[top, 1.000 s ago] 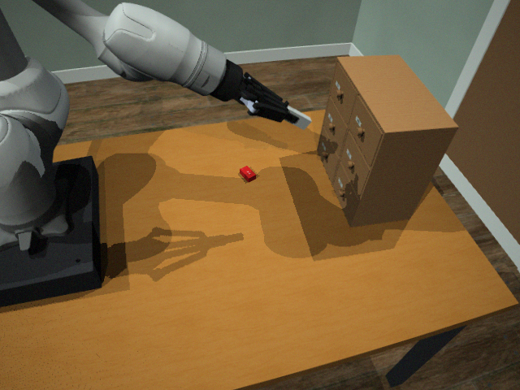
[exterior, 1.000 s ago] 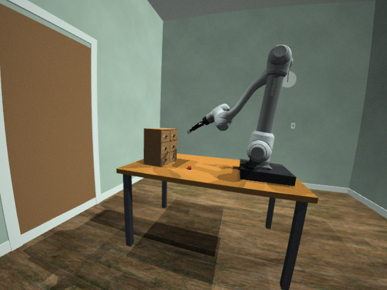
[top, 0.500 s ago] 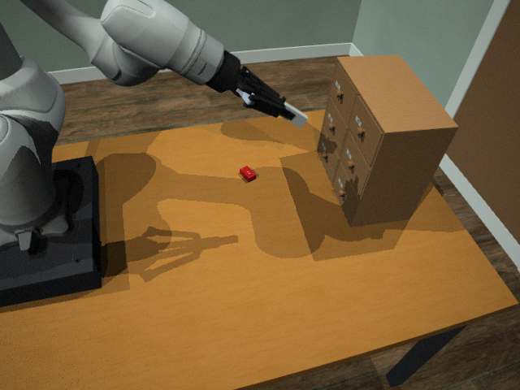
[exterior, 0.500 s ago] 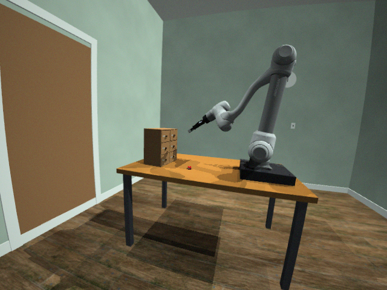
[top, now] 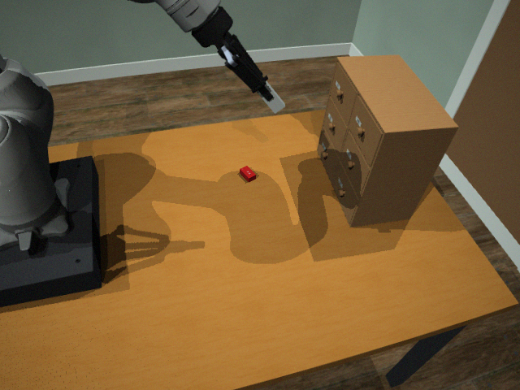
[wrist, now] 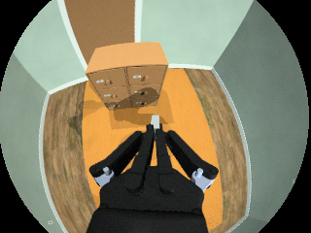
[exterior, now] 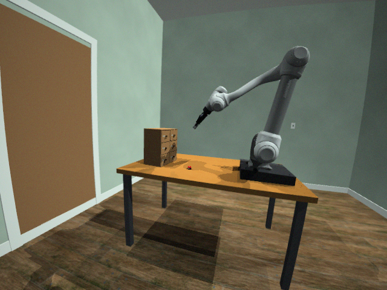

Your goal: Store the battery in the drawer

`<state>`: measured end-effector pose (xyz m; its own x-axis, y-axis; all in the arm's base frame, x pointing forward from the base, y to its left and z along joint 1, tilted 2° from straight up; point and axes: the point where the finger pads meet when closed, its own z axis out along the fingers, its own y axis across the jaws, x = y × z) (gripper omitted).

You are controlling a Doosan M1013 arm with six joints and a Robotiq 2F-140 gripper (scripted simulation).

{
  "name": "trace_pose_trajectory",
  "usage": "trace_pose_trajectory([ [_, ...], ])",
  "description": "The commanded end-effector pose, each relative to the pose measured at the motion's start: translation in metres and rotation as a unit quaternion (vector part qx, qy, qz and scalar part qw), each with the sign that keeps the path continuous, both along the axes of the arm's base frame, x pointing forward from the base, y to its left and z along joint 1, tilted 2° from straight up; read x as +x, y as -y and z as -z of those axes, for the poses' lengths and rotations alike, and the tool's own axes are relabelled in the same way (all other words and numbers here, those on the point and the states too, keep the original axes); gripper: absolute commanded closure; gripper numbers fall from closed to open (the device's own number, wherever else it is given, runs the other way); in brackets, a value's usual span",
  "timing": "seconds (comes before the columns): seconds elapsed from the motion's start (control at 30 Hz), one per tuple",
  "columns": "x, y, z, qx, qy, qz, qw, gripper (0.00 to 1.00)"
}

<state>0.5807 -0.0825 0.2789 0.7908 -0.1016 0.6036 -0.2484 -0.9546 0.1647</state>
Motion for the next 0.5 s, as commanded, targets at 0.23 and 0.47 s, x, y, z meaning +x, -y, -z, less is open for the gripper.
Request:
trace_pose_trajectory([
  [0.23, -0.019, 0.009, -0.026, 0.11, -0.257, -0.033, 0.96, 1.0],
  [0.47, -0.022, 0.008, -0.029, 0.133, -0.321, -0.038, 0.937, 1.0],
])
